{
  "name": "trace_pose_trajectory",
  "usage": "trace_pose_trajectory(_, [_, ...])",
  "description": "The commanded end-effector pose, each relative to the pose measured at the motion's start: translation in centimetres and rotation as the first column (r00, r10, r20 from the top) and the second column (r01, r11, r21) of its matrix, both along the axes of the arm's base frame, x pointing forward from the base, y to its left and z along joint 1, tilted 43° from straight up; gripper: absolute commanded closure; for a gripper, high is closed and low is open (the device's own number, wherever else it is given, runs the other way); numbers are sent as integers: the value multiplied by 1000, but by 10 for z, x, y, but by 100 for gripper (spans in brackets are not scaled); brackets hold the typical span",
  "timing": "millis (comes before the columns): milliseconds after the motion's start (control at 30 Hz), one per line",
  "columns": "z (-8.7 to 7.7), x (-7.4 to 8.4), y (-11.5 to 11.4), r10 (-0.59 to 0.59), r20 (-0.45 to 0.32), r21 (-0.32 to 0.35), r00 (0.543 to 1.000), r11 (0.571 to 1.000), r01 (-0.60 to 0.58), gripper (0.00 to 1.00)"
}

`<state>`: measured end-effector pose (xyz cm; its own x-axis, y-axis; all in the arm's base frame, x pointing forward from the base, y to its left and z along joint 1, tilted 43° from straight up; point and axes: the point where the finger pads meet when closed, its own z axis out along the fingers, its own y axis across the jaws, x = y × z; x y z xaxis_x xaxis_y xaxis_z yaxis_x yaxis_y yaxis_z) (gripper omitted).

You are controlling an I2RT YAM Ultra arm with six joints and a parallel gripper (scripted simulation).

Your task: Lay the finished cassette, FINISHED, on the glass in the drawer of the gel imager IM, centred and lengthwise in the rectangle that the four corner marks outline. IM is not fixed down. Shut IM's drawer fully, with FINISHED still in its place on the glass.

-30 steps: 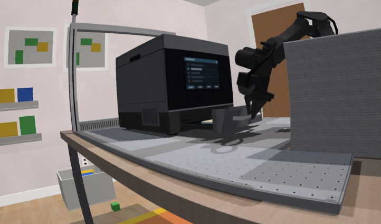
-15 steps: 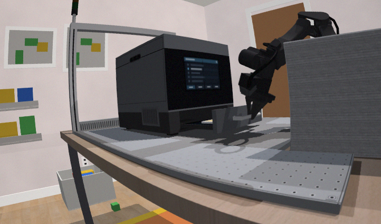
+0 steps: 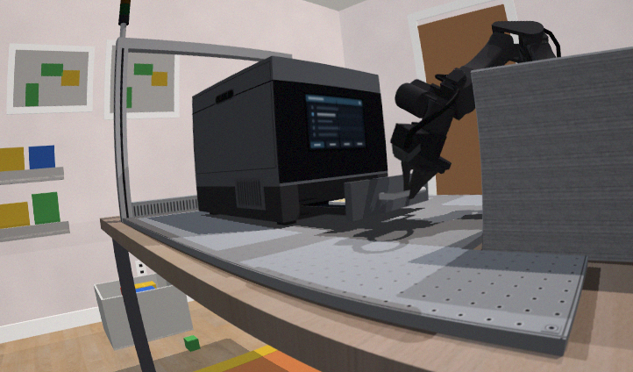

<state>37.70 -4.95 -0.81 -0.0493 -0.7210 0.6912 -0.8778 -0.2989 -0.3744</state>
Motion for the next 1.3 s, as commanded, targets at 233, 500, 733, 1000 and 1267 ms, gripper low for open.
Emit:
trace_pose_trajectory(233, [2,27,3,17,33,13,999,1000,-17,100])
trace_pose_trajectory(500, [3,36,2,17,33,13,999,1000,-17,100])
trace_pose_trajectory(733, [3,44,4,22,31,13,999,1000,-22,100])
trace_pose_trajectory(1000, [-8,35,-1,109,88,-5,990,994,-109,100])
trace_pose_trajectory(1267, [4,61,1,109,131,-3,985,994,-110,100])
